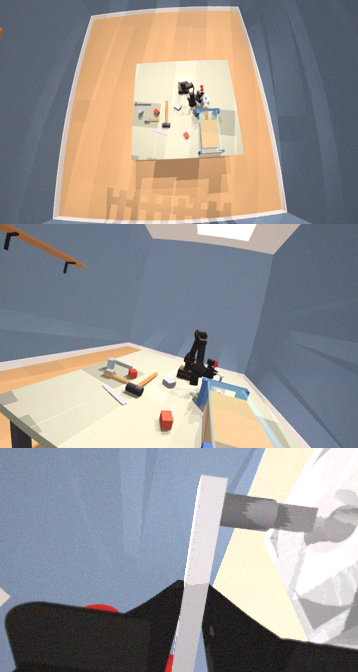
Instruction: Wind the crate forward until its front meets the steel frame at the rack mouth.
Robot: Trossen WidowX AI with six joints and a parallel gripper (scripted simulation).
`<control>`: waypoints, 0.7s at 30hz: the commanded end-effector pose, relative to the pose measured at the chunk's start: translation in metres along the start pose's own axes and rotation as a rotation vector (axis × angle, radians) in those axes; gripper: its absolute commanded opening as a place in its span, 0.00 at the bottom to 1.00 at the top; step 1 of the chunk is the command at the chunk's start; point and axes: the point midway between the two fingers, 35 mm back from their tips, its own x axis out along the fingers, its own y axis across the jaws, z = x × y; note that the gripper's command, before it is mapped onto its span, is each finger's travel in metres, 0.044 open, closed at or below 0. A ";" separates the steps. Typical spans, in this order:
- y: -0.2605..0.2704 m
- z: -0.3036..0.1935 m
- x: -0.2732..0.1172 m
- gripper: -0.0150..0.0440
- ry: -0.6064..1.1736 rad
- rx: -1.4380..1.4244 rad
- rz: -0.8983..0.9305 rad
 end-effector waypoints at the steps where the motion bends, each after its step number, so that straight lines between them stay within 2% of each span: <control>1: 0.000 0.001 -0.002 0.25 0.000 -0.003 0.000; 21: -0.006 0.001 -0.007 0.25 -0.001 -0.003 0.001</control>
